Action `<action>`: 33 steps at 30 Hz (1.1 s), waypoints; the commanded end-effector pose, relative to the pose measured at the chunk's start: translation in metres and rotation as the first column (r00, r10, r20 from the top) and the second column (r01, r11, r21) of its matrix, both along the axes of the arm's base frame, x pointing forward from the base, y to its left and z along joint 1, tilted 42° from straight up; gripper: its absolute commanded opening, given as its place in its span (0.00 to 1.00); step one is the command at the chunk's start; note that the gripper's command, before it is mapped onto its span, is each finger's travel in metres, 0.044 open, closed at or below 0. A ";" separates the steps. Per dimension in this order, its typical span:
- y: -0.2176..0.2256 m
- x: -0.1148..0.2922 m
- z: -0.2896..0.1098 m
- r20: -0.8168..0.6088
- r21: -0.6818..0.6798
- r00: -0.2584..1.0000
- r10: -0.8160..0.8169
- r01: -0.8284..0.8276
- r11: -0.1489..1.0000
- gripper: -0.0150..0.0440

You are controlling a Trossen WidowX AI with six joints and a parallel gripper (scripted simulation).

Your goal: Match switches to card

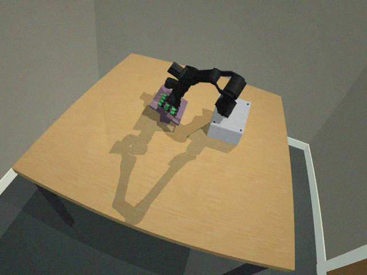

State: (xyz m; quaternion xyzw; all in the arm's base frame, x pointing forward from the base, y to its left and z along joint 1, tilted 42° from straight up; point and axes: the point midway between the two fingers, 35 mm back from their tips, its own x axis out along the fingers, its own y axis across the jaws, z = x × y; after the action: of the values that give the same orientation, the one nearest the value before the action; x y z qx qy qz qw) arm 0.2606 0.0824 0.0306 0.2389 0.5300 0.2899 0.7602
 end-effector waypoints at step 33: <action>0.021 0.008 -0.021 -0.006 -0.002 1.000 -0.004 0.004 1.000 0.25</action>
State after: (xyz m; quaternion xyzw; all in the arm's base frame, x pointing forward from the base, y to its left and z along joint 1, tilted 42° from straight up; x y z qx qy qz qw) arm 0.2686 0.1037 0.0102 0.2399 0.5316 0.2896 0.7589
